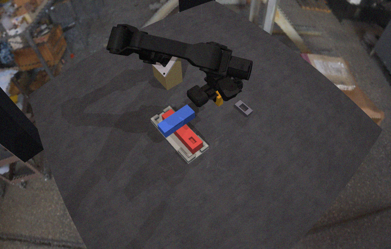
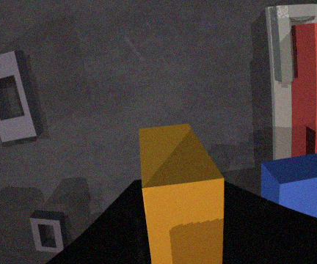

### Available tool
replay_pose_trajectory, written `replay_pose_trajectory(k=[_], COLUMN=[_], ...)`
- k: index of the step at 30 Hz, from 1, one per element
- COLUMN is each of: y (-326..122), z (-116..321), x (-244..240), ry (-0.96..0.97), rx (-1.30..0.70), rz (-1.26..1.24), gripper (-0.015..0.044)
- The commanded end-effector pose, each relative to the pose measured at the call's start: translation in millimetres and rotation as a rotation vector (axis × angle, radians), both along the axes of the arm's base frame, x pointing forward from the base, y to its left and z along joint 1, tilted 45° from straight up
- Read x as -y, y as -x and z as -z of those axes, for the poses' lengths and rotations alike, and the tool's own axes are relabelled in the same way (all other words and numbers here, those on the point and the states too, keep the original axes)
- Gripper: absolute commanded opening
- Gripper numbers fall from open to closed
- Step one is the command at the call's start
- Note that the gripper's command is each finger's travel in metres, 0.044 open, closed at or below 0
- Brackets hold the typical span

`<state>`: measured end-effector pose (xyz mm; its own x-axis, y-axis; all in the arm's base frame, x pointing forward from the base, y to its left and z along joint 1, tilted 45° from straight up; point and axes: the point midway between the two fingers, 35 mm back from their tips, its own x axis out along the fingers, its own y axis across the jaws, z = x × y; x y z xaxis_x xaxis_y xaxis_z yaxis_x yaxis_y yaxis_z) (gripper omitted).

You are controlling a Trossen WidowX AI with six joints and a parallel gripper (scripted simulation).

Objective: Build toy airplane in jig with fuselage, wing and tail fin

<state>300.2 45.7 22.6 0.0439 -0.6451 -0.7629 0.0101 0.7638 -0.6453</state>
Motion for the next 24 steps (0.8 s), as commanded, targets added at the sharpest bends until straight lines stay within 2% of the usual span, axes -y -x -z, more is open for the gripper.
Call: replay_pose_trajectory(k=[1, 24], y=[-5, -26], z=[-5, -39], x=[8, 64], ry=[0.005, 0.043], rx=[0.002, -0.016], rz=[-0.006, -0.025], gripper=[0.0, 0.0])
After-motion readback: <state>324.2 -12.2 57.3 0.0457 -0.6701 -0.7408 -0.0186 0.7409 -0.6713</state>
